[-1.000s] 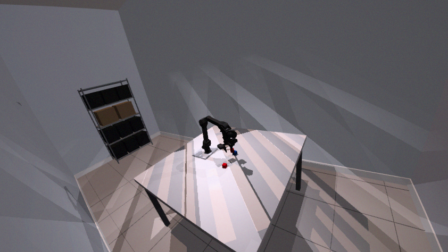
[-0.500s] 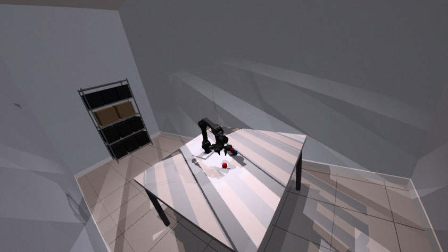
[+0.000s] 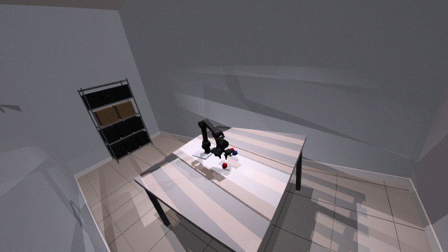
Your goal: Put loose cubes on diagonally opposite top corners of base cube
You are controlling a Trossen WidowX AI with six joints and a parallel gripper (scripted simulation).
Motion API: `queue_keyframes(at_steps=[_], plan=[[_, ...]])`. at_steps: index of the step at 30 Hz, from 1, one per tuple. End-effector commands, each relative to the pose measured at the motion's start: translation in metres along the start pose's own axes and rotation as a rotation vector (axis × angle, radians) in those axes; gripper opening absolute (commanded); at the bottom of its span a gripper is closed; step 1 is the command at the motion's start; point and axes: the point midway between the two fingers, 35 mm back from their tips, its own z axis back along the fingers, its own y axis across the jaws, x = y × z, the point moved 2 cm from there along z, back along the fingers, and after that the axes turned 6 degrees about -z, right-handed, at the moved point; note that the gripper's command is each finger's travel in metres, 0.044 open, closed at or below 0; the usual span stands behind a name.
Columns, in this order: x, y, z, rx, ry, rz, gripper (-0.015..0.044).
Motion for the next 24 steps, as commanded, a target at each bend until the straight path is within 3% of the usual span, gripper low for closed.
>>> queue_keyframes(at_steps=[1,24], plan=[[-0.001,-0.003,-0.025,-0.009,0.002,-0.005,0.0265],[-0.001,-0.003,-0.059,-0.009,0.002,-0.005,0.0265]])
